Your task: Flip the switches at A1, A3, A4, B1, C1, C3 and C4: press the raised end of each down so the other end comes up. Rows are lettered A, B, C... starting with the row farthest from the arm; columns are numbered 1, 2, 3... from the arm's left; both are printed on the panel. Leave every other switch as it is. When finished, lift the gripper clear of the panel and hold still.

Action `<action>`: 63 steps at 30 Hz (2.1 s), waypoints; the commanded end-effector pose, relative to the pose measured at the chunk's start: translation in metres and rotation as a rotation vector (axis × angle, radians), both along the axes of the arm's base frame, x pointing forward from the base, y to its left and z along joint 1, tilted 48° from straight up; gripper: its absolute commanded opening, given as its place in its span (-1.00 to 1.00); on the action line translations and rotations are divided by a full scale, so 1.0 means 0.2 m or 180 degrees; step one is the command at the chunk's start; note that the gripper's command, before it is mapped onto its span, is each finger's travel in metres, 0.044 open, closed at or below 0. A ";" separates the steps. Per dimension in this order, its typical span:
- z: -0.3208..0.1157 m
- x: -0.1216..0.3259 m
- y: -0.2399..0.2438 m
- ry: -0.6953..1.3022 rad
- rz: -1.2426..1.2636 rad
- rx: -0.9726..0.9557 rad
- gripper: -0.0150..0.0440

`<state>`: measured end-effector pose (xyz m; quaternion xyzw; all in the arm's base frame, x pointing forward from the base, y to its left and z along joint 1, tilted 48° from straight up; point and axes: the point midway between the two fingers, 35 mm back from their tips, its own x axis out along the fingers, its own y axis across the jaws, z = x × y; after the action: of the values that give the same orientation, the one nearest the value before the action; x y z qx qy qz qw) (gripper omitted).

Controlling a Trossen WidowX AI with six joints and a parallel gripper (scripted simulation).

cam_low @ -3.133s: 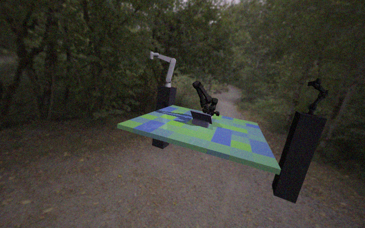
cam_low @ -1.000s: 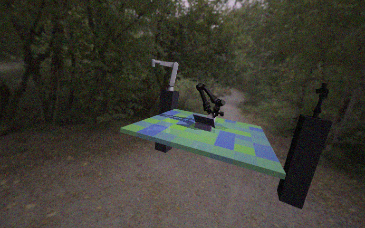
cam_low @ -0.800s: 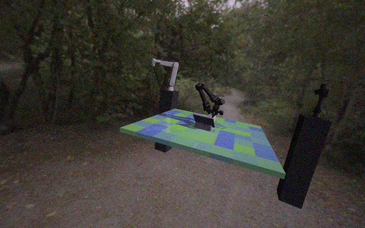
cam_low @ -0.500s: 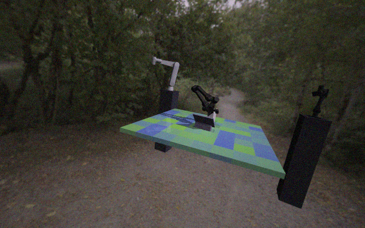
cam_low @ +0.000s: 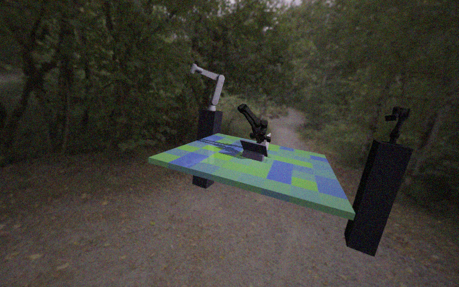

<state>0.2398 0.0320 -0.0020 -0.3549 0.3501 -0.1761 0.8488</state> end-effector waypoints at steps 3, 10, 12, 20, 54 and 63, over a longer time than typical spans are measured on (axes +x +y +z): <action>-0.02 -0.01 -0.02 0.0054 0.0012 -0.0035 -0.49; -0.03 0.02 -0.04 0.0050 0.0013 -0.0039 -0.49; -0.04 0.03 -0.05 0.0048 0.0013 -0.0042 -0.49; -0.06 0.05 -0.07 0.0052 0.0011 -0.0039 -0.49; -0.07 0.08 -0.08 0.0051 0.0012 -0.0040 -0.49; -0.08 0.08 -0.09 0.0051 0.0012 -0.0040 -0.49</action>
<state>0.2568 0.0151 -0.0156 -0.3593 0.3524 -0.1769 0.8458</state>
